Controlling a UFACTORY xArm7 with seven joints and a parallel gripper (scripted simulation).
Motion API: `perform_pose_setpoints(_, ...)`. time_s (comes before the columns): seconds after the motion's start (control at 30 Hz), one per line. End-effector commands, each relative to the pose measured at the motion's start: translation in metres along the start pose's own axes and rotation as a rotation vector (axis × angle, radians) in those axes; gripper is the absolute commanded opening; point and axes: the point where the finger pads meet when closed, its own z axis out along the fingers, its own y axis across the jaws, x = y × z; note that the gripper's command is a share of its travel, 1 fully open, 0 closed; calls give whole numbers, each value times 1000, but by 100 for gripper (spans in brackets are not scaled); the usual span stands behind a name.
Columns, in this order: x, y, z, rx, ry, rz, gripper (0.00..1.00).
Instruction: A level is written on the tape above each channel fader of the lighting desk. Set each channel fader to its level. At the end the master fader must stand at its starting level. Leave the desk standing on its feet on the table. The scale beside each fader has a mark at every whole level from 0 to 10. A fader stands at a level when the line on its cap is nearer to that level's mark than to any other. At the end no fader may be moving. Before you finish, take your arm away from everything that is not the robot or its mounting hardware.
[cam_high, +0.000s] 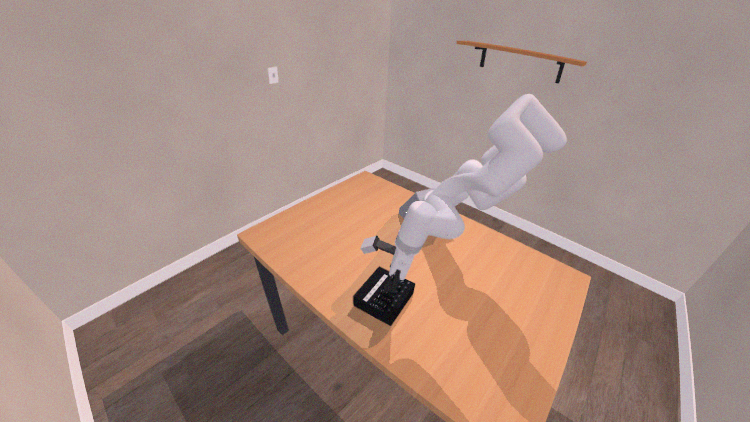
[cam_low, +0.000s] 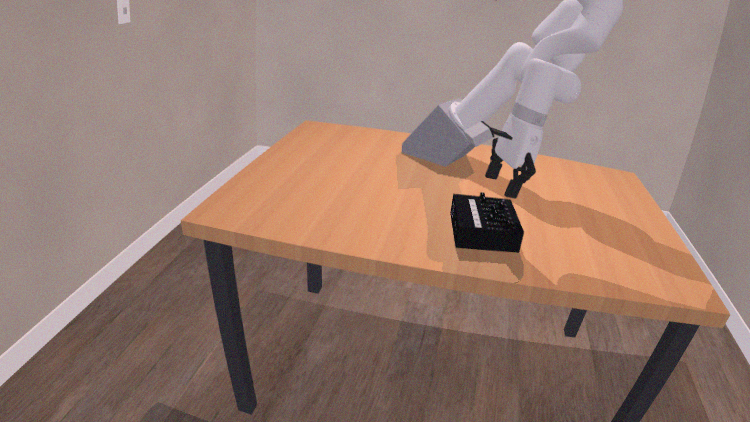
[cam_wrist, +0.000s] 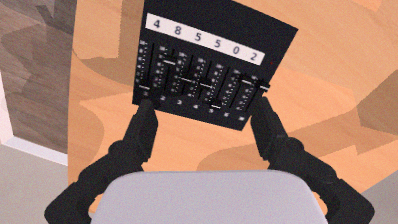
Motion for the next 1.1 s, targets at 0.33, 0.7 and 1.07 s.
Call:
perform_pose_setpoints(0.33, -1, -3, 2, -70, 131, 290, 100)
perform_pose_setpoints(0.7, -1, -3, 2, -70, 131, 290, 100)
perform_pose_setpoints(1.07, -1, -3, 2, -70, 131, 290, 100)
